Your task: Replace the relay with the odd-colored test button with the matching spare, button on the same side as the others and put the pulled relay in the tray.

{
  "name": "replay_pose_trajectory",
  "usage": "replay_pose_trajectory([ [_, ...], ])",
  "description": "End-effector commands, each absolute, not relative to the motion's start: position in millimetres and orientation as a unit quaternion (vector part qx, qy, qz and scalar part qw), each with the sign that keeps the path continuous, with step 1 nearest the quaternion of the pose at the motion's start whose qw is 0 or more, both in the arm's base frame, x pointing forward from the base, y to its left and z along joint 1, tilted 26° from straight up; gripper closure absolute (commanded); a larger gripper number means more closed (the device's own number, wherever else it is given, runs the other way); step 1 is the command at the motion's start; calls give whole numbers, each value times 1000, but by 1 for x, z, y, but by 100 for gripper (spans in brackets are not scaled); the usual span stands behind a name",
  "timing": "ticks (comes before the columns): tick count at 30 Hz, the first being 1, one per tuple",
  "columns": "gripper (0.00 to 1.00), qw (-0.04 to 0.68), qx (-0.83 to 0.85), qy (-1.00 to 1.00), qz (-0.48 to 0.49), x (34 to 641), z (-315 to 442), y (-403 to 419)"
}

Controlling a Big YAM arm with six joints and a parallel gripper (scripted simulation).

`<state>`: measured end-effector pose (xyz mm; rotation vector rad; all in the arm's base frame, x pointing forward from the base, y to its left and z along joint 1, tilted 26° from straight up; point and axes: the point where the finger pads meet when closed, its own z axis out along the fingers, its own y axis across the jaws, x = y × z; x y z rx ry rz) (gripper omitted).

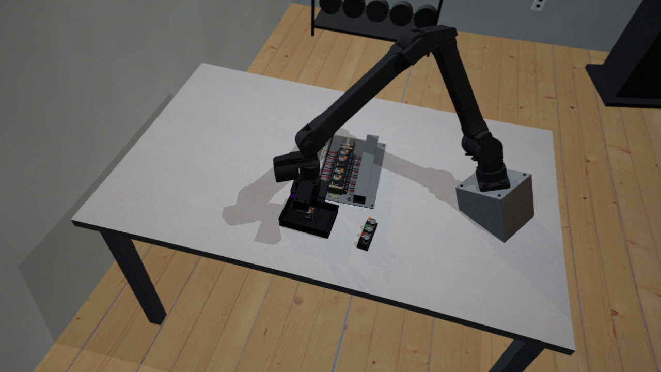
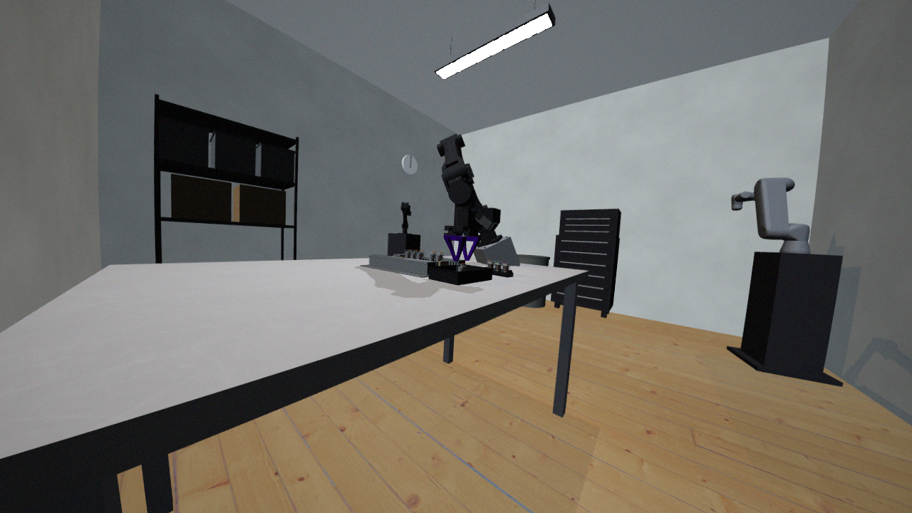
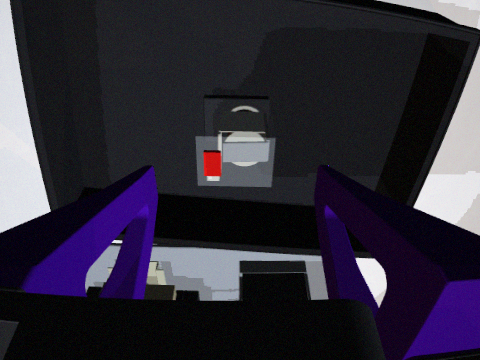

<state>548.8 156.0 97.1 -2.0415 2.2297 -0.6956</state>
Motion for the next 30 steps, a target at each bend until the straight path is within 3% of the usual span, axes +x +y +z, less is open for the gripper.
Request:
replay_pose_trajectory([
  [1, 41, 43, -655, 718, -231, 558, 121, 172],
  [16, 41, 57, -653, 718, -235, 542, 177, 189],
  [30, 41, 29, -655, 721, -227, 524, 180, 186],
])
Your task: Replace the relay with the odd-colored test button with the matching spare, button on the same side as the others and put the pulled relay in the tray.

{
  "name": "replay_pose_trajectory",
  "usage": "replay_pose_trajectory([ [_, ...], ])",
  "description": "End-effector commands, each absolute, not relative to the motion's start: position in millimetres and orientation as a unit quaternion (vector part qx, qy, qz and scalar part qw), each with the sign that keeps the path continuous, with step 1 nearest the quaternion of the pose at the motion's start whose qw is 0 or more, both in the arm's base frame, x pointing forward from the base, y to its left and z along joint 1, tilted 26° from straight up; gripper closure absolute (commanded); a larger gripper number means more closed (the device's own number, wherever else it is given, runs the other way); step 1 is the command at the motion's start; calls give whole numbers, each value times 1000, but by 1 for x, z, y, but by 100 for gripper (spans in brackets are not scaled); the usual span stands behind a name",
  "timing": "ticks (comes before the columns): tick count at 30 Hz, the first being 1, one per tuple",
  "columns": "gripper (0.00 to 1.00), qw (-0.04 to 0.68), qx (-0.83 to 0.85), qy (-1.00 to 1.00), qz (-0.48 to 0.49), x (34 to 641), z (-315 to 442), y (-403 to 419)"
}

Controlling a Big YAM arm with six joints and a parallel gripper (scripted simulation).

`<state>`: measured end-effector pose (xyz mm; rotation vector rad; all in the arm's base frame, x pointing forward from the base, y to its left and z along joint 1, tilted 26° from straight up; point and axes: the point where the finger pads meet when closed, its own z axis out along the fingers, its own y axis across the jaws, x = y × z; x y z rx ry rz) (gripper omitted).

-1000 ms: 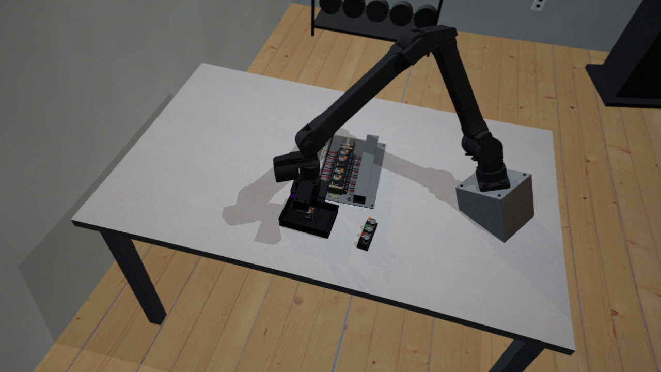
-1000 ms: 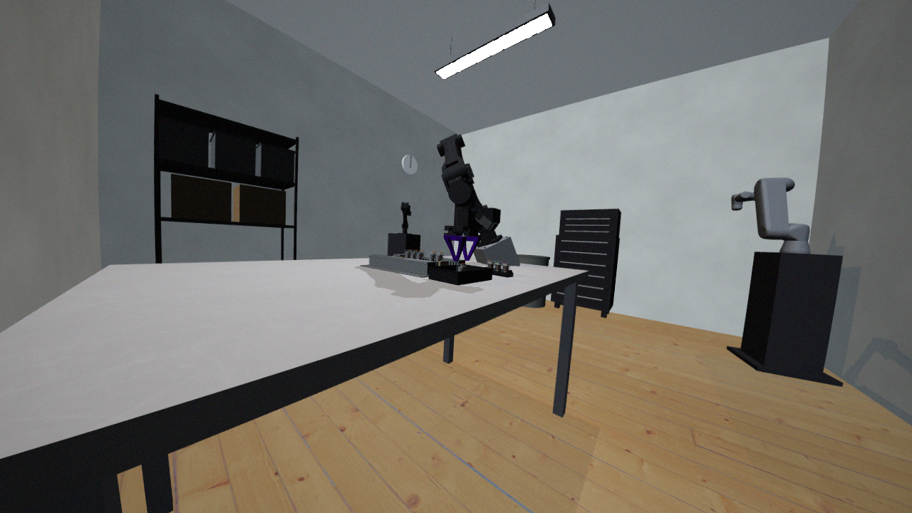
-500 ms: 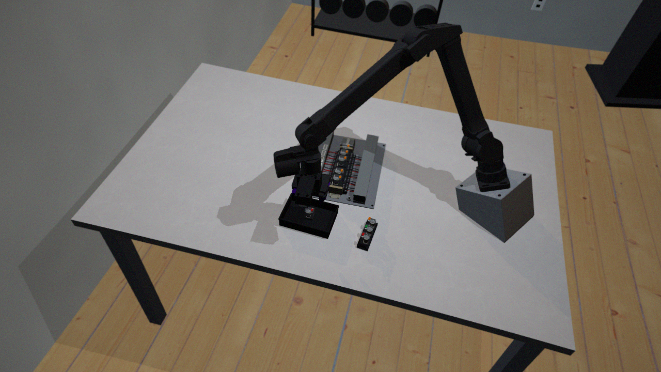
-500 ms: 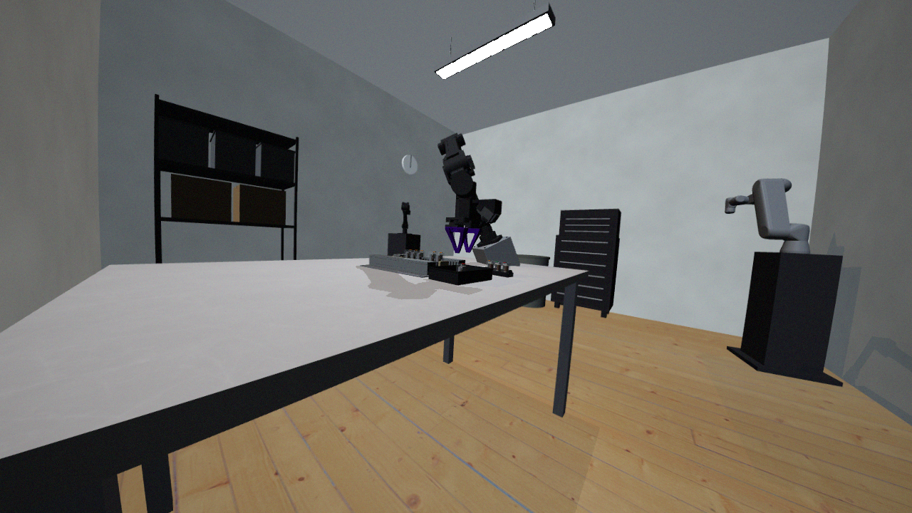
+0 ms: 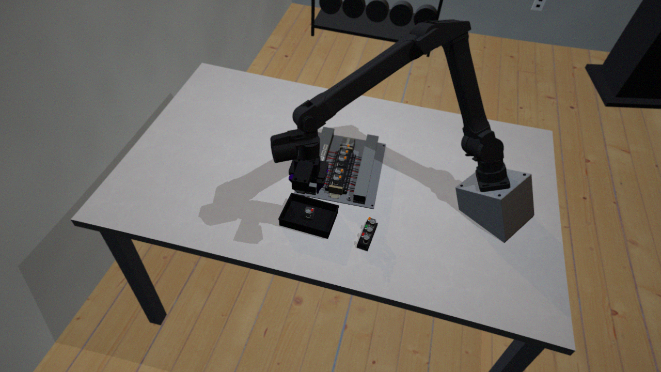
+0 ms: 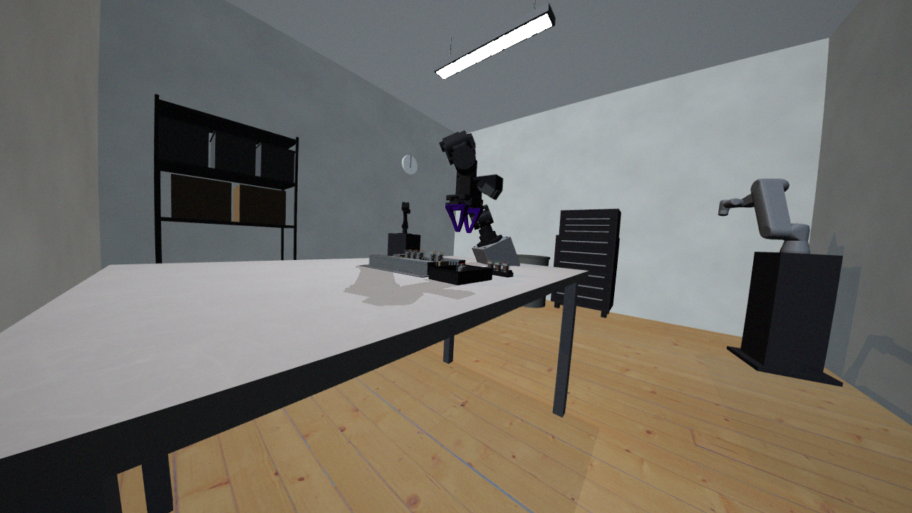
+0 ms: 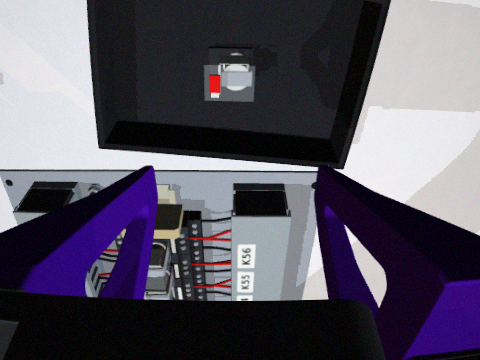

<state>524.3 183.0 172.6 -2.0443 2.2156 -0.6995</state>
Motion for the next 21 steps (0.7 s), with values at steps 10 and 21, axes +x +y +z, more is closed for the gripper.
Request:
replay_pose_trajectory([
  [10, 41, 24, -652, 724, -226, 524, 176, 179],
  [21, 41, 29, -650, 725, -227, 523, 178, 181],
])
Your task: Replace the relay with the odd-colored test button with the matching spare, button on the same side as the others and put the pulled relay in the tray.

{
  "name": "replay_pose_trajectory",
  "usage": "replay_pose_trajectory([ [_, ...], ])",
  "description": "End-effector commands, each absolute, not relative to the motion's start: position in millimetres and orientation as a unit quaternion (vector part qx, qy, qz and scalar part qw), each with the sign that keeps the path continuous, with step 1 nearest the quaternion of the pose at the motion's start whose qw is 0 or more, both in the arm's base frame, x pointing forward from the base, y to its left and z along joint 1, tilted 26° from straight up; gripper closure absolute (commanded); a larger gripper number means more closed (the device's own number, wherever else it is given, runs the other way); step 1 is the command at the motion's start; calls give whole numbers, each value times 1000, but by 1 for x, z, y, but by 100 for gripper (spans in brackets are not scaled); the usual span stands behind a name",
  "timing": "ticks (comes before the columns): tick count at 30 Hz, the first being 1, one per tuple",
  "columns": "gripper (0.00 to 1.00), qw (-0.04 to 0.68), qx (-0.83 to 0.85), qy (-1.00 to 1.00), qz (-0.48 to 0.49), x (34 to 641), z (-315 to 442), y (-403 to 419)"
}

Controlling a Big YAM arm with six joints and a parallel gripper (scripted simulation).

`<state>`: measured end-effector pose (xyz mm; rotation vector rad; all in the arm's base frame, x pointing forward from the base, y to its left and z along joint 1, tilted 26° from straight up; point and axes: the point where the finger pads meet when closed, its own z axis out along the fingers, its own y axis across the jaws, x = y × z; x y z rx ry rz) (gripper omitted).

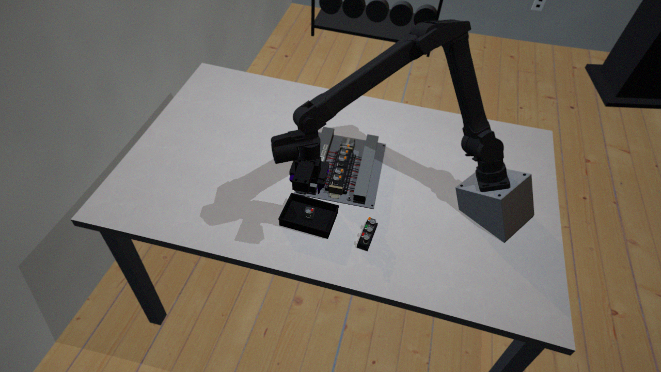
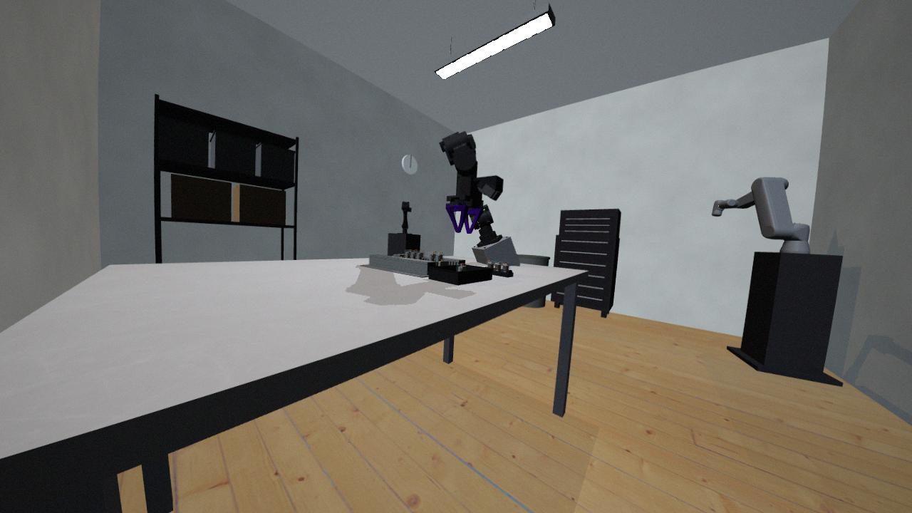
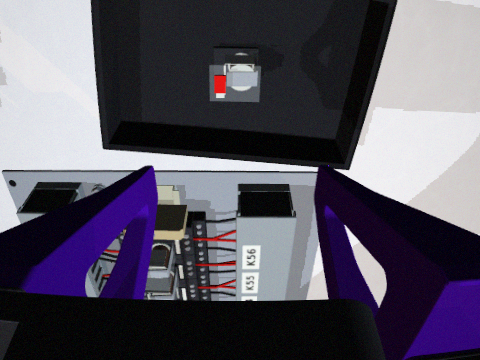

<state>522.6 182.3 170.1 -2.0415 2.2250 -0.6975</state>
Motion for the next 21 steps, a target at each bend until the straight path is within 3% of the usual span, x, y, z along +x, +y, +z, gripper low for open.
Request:
replay_pose_trajectory([
  [1, 41, 29, -650, 725, -227, 523, 178, 181],
  [21, 41, 44, -642, 731, -227, 478, 149, 212],
])
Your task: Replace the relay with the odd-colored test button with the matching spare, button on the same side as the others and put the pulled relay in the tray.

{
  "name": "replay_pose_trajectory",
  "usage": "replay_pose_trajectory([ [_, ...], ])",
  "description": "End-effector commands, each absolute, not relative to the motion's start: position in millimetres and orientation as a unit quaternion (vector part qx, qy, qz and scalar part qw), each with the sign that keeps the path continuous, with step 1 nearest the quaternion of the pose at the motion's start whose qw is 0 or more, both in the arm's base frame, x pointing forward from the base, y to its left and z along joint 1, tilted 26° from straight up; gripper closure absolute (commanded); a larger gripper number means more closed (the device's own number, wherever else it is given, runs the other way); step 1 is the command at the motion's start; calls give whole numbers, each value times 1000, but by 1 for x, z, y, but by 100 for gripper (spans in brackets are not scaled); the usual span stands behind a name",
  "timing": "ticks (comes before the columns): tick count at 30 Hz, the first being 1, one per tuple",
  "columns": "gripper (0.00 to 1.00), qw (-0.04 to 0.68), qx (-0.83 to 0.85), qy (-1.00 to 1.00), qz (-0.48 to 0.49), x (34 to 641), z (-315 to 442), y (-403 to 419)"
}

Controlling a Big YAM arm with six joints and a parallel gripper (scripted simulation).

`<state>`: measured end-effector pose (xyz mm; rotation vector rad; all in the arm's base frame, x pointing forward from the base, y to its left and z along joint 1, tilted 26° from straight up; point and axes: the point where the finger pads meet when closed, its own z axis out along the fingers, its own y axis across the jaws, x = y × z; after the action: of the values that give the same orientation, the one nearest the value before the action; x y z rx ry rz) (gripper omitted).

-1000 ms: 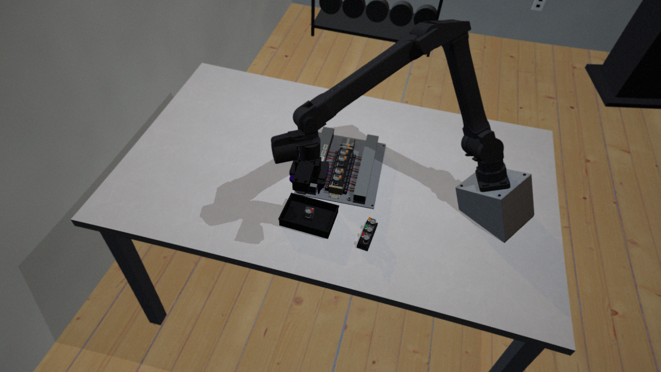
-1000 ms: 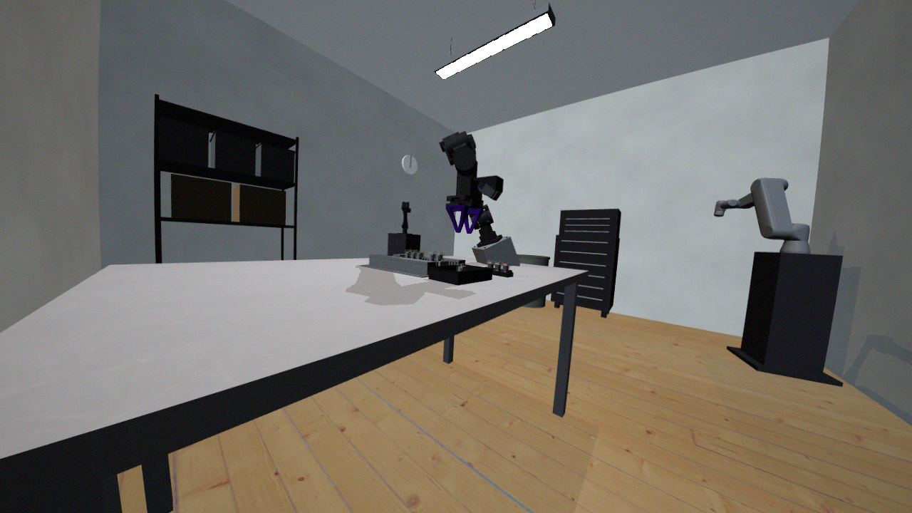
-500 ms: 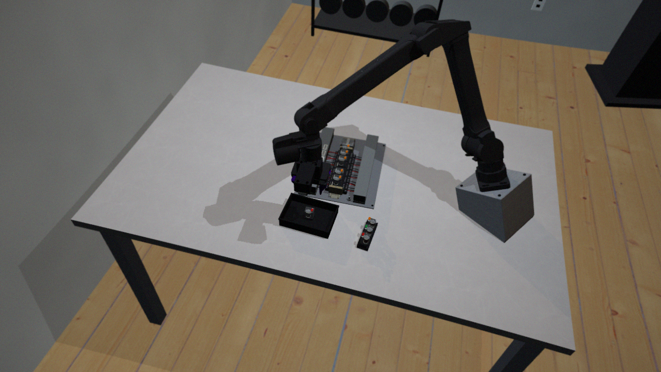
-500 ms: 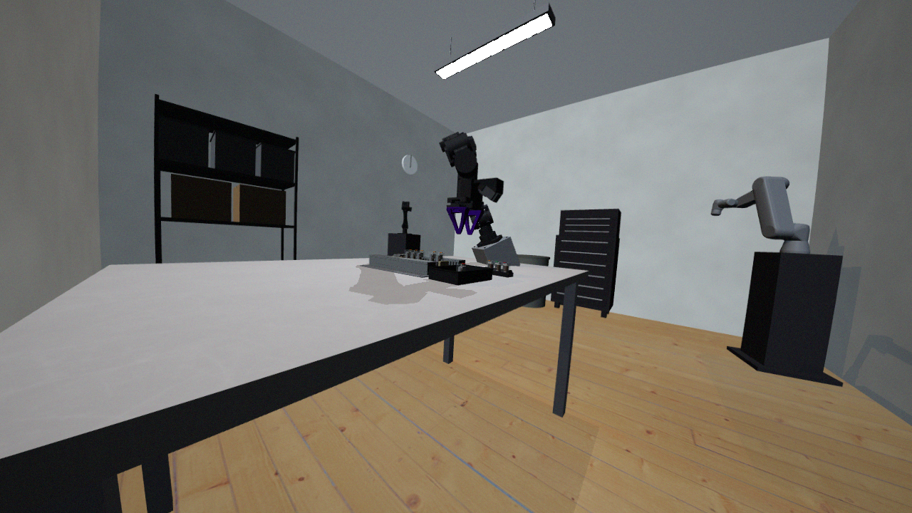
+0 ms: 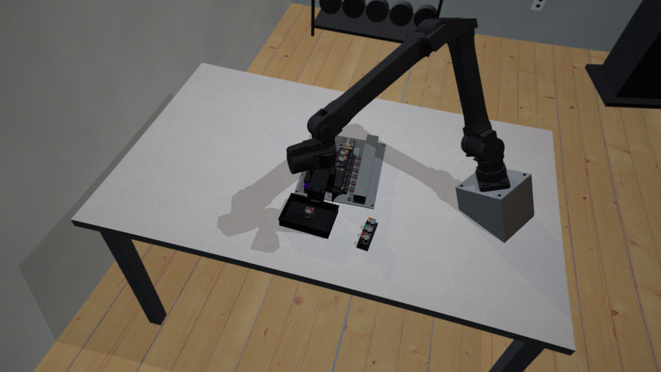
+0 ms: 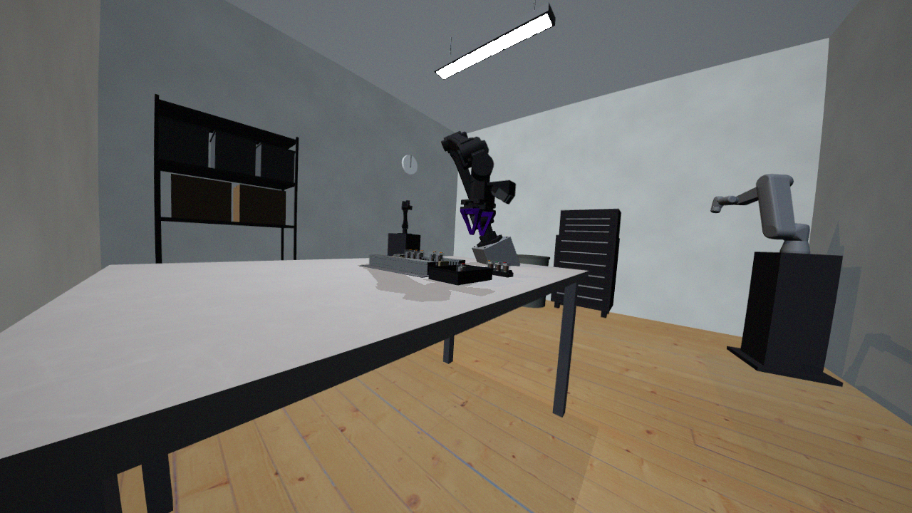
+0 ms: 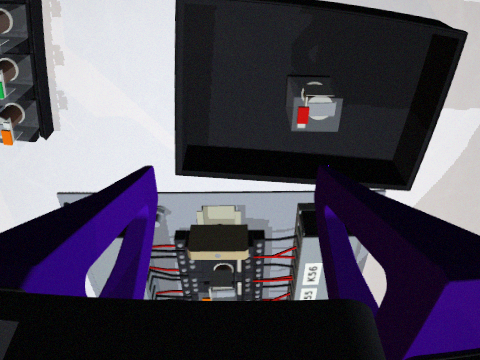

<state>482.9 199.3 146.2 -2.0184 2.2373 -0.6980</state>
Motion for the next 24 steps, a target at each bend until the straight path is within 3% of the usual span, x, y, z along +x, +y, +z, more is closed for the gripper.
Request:
replay_pose_trajectory([
  [1, 41, 45, -640, 732, -227, 473, 147, 213],
  [24, 41, 48, -608, 760, -223, 379, 73, 252],
])
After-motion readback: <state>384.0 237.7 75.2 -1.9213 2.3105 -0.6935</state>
